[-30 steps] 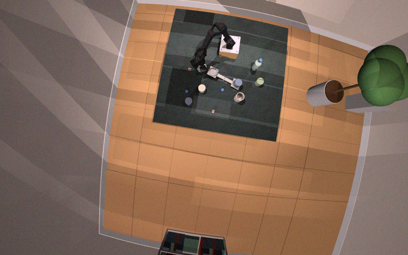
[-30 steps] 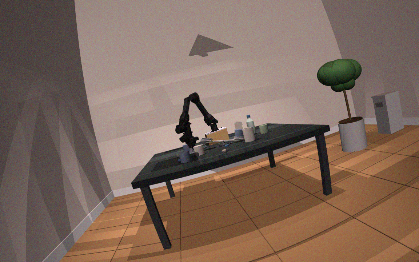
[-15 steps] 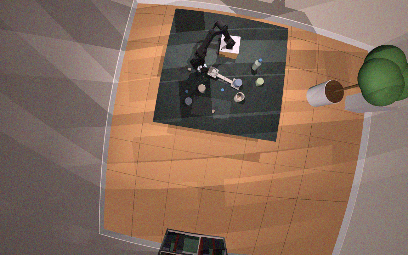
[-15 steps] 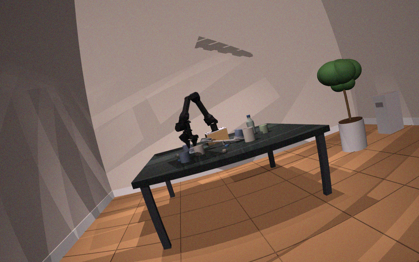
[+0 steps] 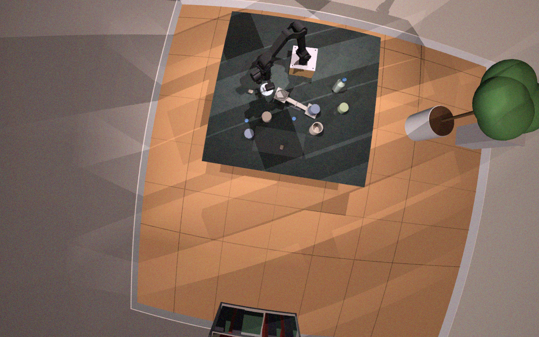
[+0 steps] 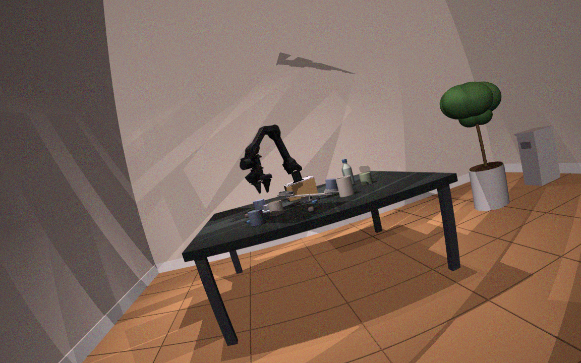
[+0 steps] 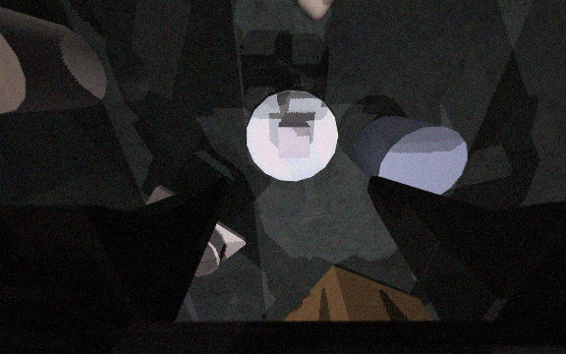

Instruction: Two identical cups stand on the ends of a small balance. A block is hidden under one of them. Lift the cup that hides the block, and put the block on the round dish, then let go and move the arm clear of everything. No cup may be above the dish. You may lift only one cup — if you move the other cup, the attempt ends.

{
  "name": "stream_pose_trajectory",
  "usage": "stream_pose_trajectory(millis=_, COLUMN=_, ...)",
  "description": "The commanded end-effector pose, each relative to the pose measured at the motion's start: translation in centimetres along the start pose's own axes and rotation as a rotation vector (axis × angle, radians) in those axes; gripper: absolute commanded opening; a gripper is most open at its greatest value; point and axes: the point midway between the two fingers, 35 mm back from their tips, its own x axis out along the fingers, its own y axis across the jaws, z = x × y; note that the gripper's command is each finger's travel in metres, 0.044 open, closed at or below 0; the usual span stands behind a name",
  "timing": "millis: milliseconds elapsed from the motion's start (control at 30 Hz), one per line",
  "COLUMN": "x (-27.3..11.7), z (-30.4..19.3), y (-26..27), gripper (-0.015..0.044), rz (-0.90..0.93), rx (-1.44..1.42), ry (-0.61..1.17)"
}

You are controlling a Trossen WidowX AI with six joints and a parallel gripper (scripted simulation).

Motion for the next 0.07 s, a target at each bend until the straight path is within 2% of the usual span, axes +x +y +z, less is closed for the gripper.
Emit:
stream_pose_trajectory(millis=0, x=-1.35, z=0.01, y=0.04, gripper=0.044, rz=0.003, rx=0.001, ry=-0.01)
stream_pose_trajectory(millis=33, x=-1.35, z=0.01, y=0.04, gripper=0.044, rz=0.003, rx=0.001, ry=-0.01)
